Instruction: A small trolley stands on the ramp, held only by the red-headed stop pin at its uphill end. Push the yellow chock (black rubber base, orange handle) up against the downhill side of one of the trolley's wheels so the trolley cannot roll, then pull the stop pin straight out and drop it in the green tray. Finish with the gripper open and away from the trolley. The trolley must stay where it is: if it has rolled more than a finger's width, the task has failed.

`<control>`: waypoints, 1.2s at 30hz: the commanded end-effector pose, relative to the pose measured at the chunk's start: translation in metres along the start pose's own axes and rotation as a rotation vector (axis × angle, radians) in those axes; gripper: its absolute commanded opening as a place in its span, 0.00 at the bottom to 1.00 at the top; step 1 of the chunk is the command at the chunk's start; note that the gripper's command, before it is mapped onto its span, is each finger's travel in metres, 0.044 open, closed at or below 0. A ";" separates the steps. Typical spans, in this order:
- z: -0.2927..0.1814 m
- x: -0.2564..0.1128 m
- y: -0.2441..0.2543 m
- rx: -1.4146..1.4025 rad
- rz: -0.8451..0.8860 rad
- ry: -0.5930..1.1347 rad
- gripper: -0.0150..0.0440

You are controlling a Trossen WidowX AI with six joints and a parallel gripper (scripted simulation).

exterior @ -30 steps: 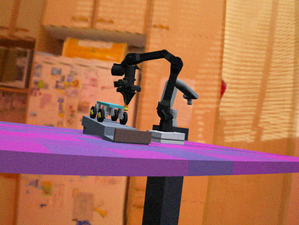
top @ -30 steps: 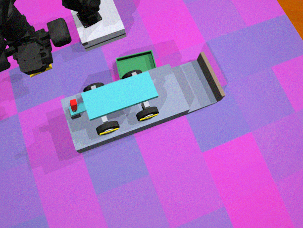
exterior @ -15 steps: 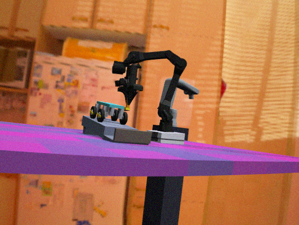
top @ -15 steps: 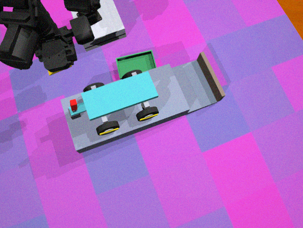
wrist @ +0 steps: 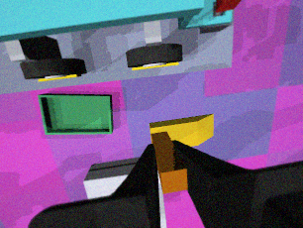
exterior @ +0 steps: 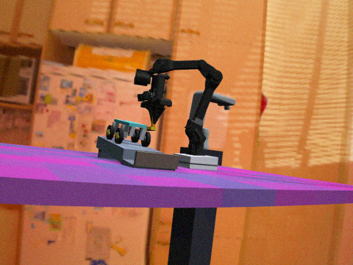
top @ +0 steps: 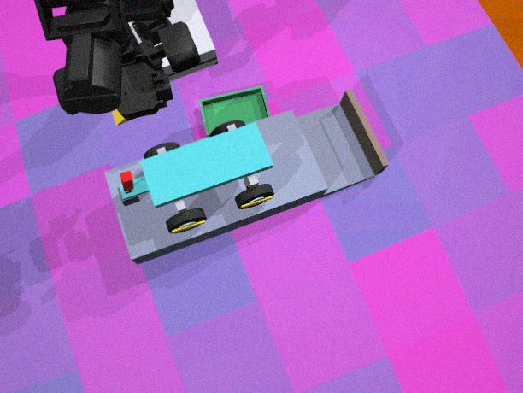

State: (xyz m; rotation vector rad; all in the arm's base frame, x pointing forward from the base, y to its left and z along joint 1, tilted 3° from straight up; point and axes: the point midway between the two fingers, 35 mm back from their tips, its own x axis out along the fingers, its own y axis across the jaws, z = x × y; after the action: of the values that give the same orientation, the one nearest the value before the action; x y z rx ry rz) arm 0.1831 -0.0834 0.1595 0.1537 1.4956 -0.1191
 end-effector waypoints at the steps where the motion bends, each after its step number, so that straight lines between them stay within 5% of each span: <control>1: 0.003 0.001 0.014 0.004 -0.003 -0.002 0.25; 36: 0.024 0.010 0.128 0.004 0.008 -0.004 0.25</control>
State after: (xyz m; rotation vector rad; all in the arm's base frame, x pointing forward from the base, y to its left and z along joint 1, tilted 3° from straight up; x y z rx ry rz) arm 0.2237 0.0272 0.1539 0.1609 1.5005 -0.1123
